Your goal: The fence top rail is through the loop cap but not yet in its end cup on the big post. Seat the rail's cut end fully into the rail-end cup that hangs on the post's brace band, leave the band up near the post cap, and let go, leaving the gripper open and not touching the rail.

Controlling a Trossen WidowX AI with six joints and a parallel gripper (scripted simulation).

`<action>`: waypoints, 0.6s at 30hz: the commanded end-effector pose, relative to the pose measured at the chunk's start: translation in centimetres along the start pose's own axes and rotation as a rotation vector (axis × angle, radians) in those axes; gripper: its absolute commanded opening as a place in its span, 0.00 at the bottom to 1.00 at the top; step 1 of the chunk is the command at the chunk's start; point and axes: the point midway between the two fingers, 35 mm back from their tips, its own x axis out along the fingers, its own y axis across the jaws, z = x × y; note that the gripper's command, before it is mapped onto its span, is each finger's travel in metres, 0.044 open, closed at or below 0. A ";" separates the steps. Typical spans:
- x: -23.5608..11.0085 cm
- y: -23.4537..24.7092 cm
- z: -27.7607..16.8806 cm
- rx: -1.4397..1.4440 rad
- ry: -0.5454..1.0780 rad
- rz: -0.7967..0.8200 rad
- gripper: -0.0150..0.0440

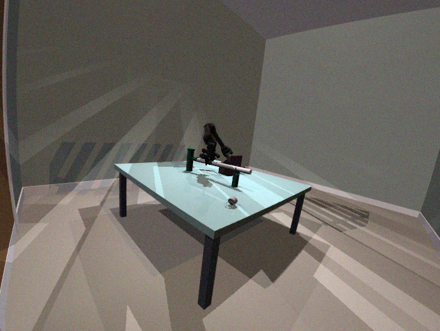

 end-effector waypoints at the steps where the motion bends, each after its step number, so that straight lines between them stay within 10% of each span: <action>1: -0.2 0.0 0.3 0.001 -0.009 0.003 0.25; 18: -0.3 0.1 0.6 0.001 -0.013 0.003 0.25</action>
